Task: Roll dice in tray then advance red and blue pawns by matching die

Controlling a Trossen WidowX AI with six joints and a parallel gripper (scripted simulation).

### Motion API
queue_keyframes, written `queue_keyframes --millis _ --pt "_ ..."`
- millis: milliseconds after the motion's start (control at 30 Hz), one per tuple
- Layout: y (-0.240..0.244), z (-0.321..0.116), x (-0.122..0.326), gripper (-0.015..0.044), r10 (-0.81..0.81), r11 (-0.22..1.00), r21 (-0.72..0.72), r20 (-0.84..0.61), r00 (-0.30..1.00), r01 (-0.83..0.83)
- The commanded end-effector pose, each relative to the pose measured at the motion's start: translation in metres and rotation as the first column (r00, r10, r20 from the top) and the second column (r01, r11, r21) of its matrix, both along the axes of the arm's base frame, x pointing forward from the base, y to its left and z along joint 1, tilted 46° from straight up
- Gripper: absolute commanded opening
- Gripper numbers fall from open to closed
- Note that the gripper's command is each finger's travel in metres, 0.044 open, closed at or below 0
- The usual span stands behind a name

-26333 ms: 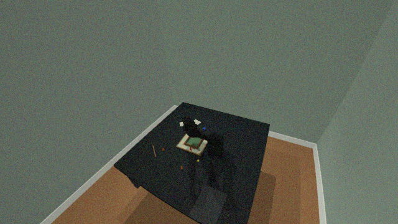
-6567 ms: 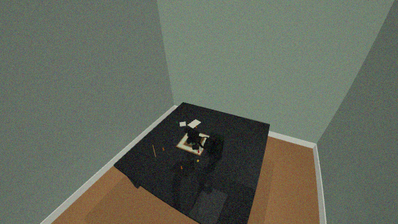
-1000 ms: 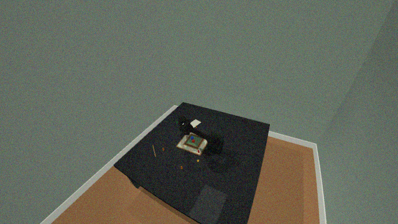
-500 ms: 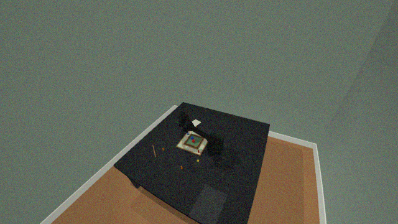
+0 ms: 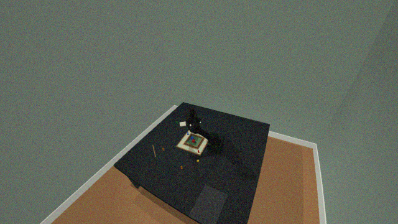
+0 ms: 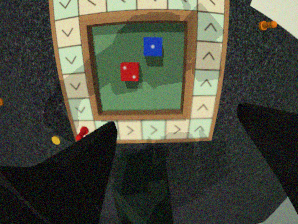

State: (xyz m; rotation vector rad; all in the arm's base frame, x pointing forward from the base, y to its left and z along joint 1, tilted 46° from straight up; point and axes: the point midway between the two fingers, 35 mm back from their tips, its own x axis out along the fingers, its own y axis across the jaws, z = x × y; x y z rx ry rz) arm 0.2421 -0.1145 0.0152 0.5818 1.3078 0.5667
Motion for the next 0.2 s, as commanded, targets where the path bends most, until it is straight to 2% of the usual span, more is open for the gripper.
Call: queue_keyframes --millis 0,167 --pt "-0.001 -0.0045 0.0112 0.044 0.019 1.0 -0.011 0.025 1.0 -0.019" --pt "-0.001 -0.0045 0.0112 0.044 0.019 1.0 -0.011 0.025 1.0 -0.019"
